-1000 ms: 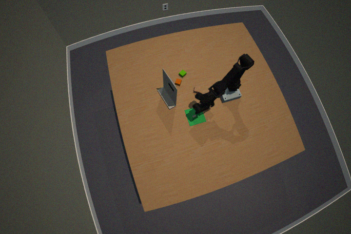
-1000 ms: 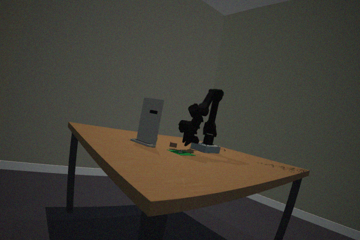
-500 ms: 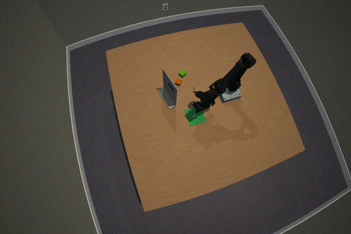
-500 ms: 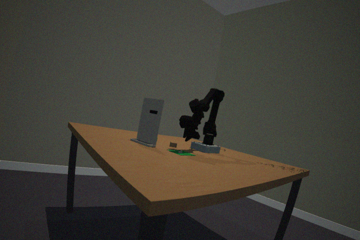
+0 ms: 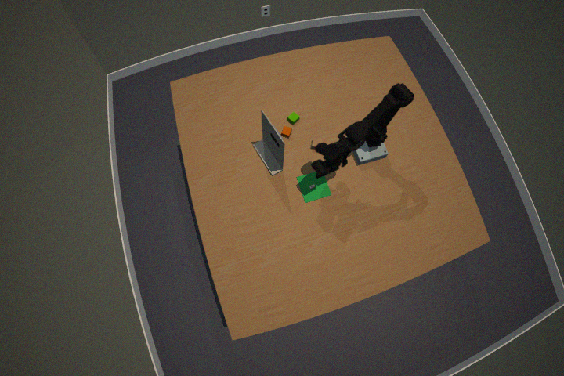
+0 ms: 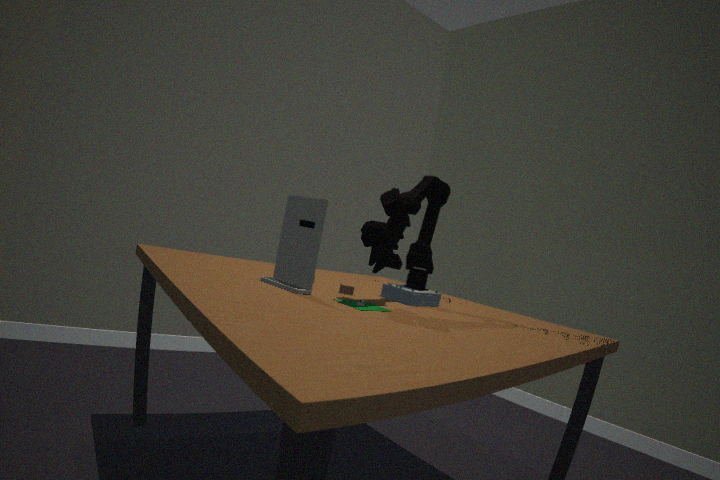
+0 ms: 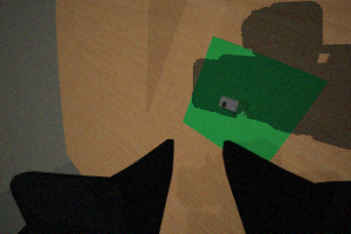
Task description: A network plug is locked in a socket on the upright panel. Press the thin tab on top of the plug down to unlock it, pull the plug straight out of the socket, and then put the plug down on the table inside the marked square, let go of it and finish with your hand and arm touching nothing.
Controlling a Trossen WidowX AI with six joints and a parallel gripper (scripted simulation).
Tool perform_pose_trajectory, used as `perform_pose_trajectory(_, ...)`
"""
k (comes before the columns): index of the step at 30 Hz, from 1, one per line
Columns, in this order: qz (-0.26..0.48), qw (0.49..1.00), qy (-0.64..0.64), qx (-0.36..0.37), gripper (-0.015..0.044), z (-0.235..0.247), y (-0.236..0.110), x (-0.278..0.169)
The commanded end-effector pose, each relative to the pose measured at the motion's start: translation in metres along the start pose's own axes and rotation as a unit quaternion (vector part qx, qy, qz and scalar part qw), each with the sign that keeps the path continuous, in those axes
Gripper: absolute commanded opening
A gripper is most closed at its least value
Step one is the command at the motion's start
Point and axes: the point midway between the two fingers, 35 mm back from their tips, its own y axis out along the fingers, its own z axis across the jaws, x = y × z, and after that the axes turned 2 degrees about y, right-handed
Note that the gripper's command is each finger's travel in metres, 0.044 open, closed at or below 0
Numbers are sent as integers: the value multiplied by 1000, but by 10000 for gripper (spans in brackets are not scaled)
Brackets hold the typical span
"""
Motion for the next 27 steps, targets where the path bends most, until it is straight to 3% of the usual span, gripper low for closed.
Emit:
perform_pose_trajectory(1,-1,1000,-2,2,156,5,-10,0)
perform_pose_trajectory(10,0,1000,0,0,156,9,-16,0)
perform_pose_trajectory(27,0,1000,-2,2,156,45,-60,-2)
